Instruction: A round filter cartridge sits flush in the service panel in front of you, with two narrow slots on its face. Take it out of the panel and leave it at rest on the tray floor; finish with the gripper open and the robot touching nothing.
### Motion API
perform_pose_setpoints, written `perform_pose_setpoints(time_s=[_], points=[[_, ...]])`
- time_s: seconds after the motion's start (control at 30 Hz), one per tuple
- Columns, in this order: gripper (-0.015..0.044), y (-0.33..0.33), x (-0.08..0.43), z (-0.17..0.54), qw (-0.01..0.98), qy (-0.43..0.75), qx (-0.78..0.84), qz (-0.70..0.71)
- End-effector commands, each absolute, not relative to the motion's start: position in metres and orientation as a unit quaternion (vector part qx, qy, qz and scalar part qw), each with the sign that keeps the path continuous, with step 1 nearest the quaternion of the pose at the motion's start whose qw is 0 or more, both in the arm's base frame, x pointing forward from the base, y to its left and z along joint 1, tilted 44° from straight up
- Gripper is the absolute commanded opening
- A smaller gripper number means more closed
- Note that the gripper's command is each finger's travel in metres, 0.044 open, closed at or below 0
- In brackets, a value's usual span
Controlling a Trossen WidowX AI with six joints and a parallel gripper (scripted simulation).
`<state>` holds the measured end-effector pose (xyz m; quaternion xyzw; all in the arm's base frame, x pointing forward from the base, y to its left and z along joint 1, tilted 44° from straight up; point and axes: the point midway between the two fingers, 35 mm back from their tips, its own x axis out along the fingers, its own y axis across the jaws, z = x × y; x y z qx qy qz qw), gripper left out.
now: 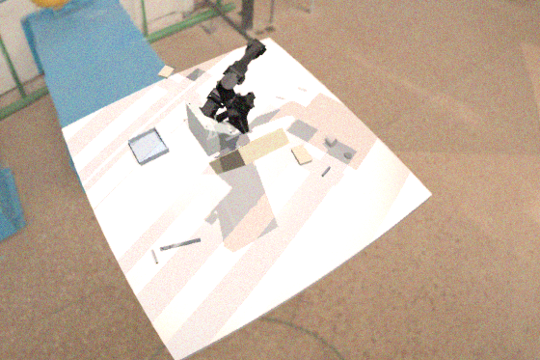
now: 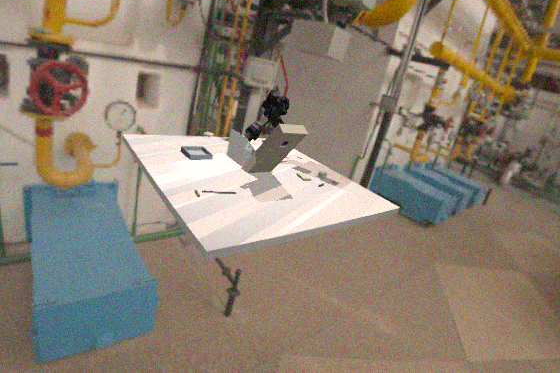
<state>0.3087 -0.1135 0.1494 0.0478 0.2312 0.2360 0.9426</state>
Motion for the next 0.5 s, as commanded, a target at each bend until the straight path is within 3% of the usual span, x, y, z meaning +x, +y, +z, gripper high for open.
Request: perform_pose_setpoints(time_s=[0.0,0.47], points=[[0.0105,-0.110,0.313,0.144,0.941,0.235,0.053,0.236],[0.0105,-0.098,0.330,0.137,0.942,0.232,0.054,0.235]])
